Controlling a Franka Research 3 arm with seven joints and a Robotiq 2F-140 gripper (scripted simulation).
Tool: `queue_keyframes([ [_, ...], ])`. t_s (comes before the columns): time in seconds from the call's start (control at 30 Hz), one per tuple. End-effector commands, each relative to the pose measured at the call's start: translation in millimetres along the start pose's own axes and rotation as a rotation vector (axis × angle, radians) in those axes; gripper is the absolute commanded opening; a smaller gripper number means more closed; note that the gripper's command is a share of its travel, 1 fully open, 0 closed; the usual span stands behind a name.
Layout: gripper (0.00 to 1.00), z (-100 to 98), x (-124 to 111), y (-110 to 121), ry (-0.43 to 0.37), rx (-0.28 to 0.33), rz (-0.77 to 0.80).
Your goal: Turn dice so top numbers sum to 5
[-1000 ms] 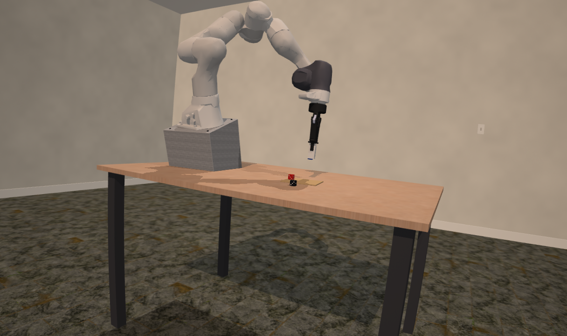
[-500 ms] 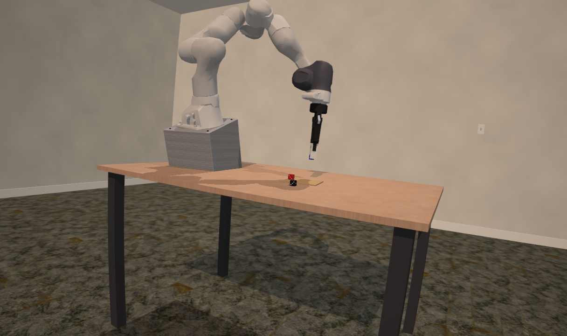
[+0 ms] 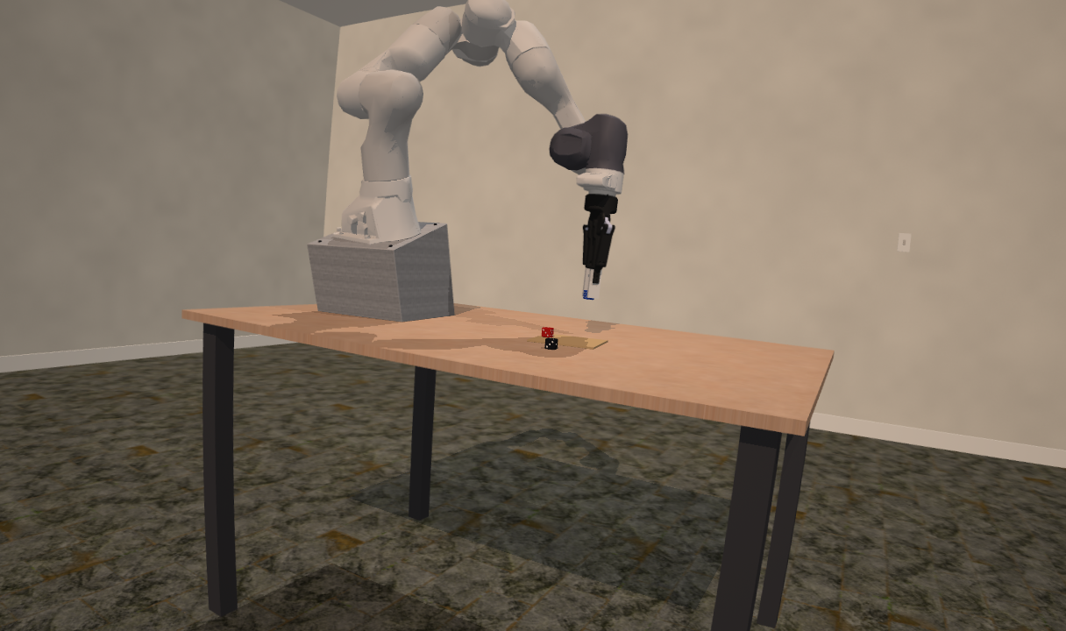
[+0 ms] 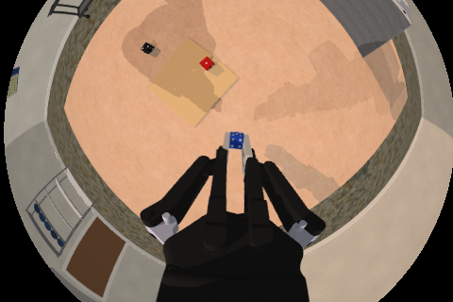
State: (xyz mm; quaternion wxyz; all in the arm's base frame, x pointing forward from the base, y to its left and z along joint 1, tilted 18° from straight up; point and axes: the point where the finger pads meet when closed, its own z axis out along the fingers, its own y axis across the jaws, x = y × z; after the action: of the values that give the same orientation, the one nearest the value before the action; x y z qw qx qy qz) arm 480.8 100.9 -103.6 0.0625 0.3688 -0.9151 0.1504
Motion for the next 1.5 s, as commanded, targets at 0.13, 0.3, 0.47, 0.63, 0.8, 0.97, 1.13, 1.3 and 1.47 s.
queue_keyframes([
  [0.13,0.09,-2.1,-7,-2,-0.02,0.008,-0.243],
  [0.3,0.09,-3.0,-10,0,-0.024,0.01,-0.339],
  [0.47,0.09,-4.0,-14,1,-0.028,0.013,-0.438],
  [0.63,0.09,-4.6,-16,1,-0.03,0.014,-0.488],
  [0.8,0.09,-5.2,-18,2,-0.033,0.016,-0.54],
  [0.97,0.09,-3.6,-16,2,-0.121,-0.013,-0.542],
  [1.13,0.09,-2.8,-13,-1,-0.271,-0.053,-0.54],
  [1.3,0.09,-2.4,-12,-2,-0.33,-0.071,-0.539],
  [1.47,0.09,-2.3,-11,-3,-0.394,-0.087,-0.538],
])
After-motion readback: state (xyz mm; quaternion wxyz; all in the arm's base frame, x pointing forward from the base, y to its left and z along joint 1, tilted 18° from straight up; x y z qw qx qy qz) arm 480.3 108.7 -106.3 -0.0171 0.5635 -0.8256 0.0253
